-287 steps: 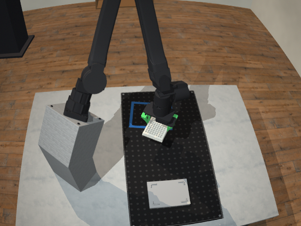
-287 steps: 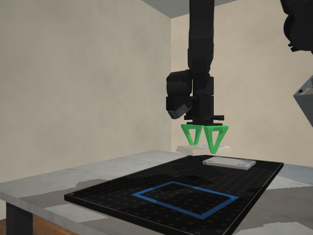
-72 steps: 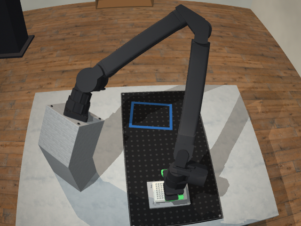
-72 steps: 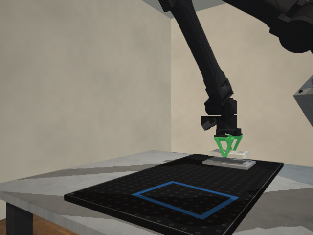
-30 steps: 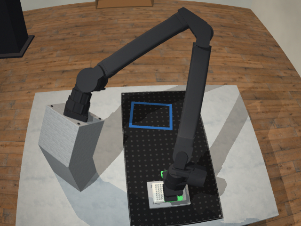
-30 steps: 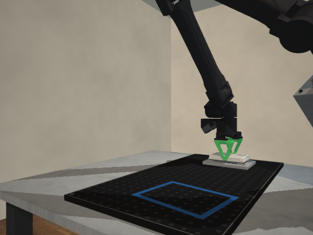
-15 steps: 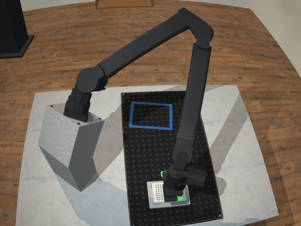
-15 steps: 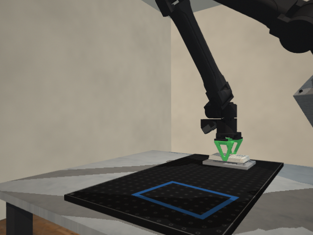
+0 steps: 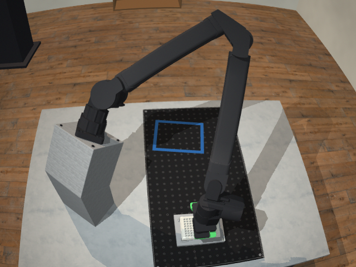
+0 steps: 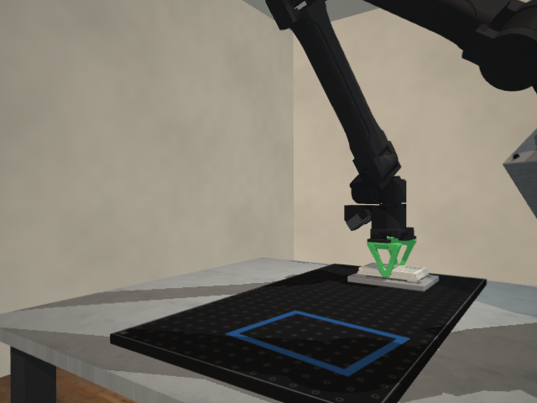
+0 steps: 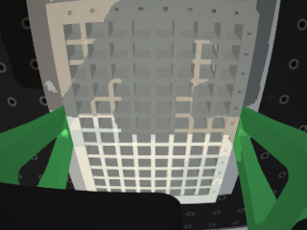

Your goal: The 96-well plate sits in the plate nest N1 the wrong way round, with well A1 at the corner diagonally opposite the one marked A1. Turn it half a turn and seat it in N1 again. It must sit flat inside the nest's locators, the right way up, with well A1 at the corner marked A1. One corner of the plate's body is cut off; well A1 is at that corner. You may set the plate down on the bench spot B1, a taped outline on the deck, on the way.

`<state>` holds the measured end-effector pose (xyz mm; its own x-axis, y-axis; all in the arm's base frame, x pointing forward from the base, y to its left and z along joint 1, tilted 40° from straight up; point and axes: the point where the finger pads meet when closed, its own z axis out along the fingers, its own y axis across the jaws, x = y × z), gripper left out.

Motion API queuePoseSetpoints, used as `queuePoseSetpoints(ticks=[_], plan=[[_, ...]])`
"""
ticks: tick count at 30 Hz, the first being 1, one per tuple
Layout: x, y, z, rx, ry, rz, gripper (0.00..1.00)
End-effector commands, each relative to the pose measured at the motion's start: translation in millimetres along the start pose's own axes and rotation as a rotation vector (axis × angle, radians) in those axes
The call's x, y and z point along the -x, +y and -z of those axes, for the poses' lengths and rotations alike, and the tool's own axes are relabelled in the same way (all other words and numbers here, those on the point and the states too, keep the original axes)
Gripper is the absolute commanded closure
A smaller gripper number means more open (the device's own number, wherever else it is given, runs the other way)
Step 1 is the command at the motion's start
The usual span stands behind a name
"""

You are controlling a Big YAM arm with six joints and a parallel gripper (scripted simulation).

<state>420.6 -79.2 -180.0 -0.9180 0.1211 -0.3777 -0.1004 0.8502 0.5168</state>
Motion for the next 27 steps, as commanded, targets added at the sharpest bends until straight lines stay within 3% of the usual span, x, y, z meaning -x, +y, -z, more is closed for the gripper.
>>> queuePoseSetpoints(ticks=[1,15,16,23,24,27], plan=[[2.0,0.4,-5.6,-0.001,-0.002,0.005,1.0],[1.1,-0.5,-6.7,-0.002,-0.002,0.001,1.0],[5.3,-2.8,1.1,-0.007,-0.013,0.003,1.0],[5.2,-2.8,1.1,-0.007,-0.013,0.003,1.0],[5.2,-2.8,1.1,-0.007,-0.013,0.003,0.0],[5.2,-2.8,1.1,-0.007,-0.013,0.003,0.0]])
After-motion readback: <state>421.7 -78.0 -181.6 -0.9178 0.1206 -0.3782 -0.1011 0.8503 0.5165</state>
